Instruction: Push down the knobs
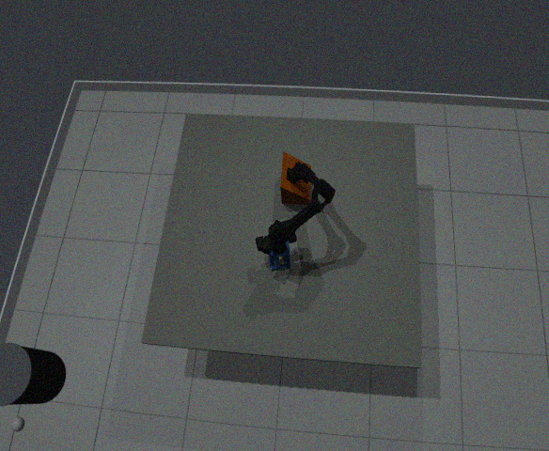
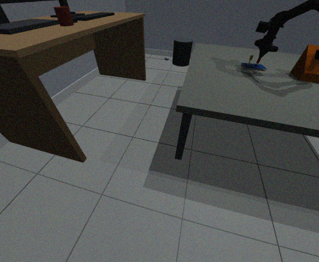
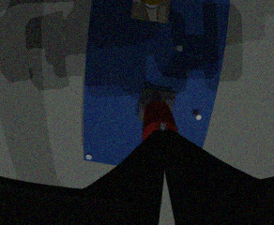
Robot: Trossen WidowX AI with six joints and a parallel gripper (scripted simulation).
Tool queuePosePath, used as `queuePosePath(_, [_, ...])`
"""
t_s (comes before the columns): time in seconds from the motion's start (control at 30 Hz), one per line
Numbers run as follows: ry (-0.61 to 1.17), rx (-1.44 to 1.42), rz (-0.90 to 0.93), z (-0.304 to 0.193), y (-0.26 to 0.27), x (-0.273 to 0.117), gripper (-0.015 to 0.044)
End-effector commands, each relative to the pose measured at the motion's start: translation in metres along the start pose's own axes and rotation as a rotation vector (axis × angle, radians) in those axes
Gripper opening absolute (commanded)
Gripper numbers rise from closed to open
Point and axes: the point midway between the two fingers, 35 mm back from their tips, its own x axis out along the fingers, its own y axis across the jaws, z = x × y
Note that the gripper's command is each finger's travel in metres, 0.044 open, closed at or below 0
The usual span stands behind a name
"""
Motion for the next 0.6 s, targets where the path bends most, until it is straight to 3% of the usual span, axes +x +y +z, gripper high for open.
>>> queuePosePath(0.0, [0.006,-0.01,0.008,0.0014,0.0017,0.0088,0.0])
queuePosePath(0.57, [0.006,-0.01,0.008,0.0014,0.0017,0.0116,0.0])
